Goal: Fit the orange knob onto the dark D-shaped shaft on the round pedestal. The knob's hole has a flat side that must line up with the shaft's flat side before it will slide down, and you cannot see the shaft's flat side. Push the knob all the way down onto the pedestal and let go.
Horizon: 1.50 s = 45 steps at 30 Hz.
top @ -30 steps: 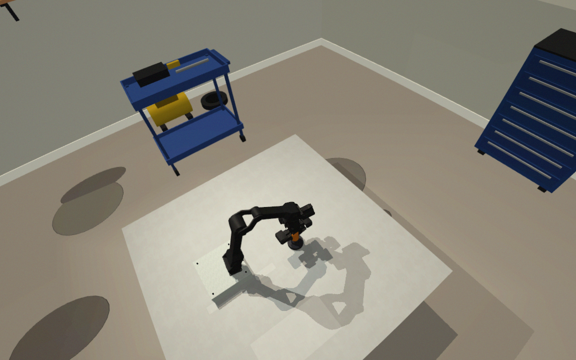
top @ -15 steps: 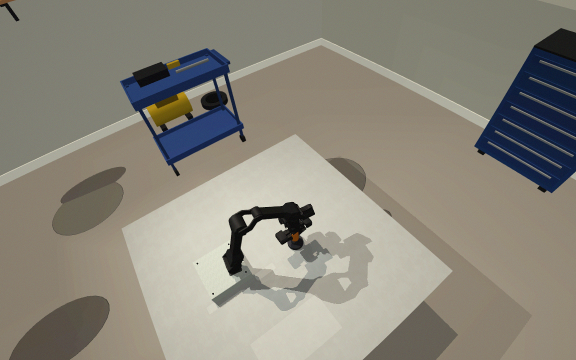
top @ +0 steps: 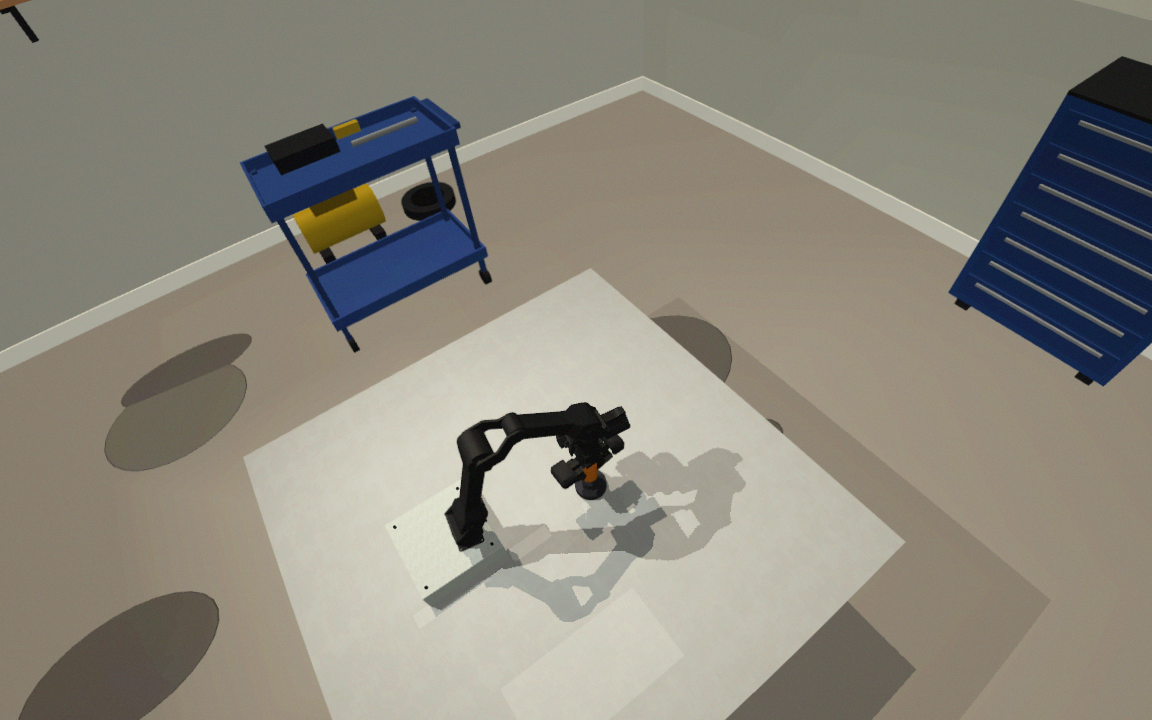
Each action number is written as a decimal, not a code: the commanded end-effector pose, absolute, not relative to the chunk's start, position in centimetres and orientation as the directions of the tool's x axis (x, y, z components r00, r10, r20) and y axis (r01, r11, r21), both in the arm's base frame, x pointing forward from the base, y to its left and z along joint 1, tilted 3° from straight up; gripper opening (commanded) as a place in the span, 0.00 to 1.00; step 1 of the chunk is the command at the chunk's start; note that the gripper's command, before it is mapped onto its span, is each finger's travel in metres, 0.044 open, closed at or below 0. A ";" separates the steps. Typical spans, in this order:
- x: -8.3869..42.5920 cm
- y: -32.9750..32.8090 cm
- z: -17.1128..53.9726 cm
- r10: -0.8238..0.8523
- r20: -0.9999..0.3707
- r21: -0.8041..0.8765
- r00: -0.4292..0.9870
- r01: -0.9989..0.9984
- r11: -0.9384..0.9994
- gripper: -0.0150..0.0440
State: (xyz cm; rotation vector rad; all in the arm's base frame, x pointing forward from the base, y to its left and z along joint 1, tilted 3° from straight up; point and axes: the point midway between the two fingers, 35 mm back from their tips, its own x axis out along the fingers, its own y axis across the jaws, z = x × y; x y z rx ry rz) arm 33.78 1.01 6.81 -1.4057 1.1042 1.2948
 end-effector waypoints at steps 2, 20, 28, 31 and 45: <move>33.9 1.0 6.7 -0.039 -0.998 -0.048 0.058 -0.976 -0.212 0.25; 33.8 1.0 6.2 -0.039 -0.998 -0.048 0.058 -0.976 -0.212 0.25; 33.9 1.1 6.2 -0.039 -0.998 -0.048 0.058 -0.977 -0.206 0.25; 33.9 1.1 6.1 -0.039 -0.998 -0.048 0.058 -0.977 -0.206 0.25; 33.8 1.0 5.4 -0.039 -0.998 -0.048 0.057 -0.978 -0.203 0.25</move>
